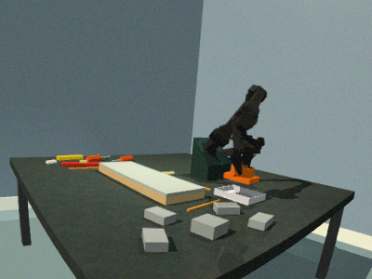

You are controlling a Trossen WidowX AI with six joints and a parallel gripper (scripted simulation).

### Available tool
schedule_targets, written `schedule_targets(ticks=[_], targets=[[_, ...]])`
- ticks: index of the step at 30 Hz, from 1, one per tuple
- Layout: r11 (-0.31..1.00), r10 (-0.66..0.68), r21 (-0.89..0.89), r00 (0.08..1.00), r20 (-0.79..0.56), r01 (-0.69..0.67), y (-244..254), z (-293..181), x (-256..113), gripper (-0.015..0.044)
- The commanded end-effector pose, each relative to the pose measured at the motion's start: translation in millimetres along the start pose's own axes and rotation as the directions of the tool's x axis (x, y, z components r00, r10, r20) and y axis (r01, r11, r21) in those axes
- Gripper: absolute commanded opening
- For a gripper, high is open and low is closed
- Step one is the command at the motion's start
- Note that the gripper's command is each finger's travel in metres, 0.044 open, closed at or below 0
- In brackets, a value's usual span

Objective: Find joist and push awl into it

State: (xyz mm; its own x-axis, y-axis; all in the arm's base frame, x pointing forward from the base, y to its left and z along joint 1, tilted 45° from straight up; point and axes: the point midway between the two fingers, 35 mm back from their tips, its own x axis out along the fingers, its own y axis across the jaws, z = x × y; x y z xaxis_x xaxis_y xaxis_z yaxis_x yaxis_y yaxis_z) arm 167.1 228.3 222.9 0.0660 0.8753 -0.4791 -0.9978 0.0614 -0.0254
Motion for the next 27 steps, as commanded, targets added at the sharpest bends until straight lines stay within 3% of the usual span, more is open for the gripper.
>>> schedule_targets(ticks=[1, 27], targets=[[1.000, -0.002, 0.003, 1.000, -0.001, 0.002, -1, -2, 6, 0.0000], [1.000, -0.002, 0.007, 1.000, 0.007, 0.002, 3, -12, 44, 0.0000]])
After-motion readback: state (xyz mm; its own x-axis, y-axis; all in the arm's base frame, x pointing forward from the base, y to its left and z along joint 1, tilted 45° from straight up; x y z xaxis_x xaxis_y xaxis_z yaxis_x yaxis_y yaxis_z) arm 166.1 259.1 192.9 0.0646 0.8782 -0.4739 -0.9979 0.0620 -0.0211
